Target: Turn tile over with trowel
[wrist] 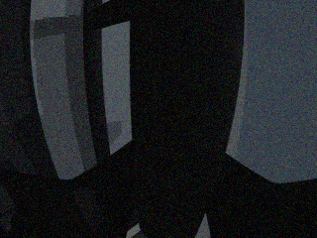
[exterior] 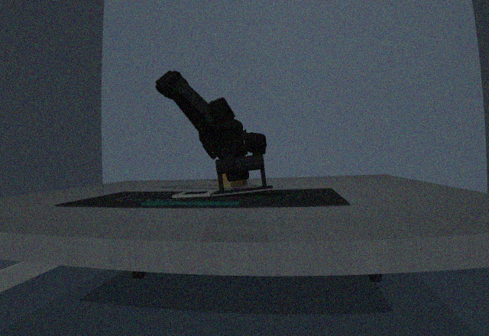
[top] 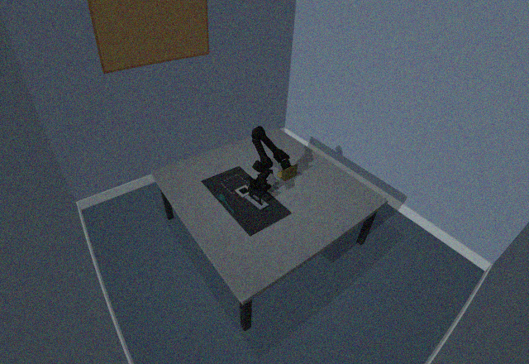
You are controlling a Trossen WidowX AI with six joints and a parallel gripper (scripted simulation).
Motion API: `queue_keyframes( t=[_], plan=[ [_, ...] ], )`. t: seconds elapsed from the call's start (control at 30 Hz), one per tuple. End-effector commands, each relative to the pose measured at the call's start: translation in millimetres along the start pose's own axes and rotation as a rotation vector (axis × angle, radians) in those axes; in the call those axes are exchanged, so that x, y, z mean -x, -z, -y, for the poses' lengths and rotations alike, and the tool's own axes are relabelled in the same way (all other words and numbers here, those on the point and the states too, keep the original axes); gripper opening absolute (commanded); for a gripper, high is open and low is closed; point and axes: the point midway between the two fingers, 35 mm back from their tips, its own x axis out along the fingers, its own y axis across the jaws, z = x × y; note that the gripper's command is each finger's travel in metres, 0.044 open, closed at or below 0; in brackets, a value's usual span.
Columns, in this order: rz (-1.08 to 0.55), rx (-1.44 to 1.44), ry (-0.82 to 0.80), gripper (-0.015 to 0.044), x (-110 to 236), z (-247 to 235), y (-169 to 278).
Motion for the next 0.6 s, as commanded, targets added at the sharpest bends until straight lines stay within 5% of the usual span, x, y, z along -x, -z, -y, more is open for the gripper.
queue_keyframes(
  t=[0.0,0.57],
  plan=[
    [-0.027,0.031,0.003,0.0,2.7,3.3,-1.0],
    [-0.064,0.075,0.003,0.0,24.4,29.1,9.3]
  ],
)
